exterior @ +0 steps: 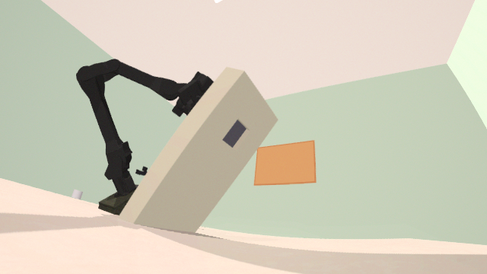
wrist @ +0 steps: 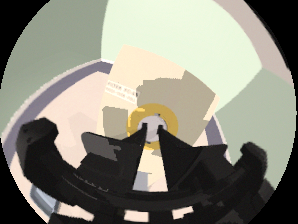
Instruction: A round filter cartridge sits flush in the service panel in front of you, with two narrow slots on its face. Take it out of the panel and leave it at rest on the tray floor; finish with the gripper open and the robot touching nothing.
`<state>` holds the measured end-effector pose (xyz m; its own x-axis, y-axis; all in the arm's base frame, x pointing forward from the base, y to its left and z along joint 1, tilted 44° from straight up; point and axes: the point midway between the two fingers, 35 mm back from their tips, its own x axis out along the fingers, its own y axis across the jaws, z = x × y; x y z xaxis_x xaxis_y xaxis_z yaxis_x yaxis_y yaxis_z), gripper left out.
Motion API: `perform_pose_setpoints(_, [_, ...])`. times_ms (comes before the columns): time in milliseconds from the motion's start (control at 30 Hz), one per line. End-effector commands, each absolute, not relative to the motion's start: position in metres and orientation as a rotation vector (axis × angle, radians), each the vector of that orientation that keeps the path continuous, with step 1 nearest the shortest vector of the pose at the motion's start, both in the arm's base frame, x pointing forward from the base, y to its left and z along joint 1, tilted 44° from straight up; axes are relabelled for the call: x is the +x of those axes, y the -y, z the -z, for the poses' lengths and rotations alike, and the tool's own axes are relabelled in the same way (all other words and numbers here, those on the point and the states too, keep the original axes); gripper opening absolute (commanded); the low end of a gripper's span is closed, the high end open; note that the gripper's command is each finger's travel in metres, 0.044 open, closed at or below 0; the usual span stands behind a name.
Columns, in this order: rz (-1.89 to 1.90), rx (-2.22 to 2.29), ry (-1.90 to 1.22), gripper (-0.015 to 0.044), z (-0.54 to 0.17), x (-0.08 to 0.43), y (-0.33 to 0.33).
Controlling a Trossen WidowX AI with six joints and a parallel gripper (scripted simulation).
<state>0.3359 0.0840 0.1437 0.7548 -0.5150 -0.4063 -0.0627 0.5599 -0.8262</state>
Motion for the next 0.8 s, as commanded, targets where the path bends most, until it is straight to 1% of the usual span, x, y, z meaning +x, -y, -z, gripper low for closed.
perform_pose_setpoints(0, [0.287,-0.957,-0.689,0.009,-0.1419,0.3361,-0.0837])
perform_pose_setpoints(767, [0.288,-0.956,-0.689,0.009,-0.1394,0.3411,-0.0804])
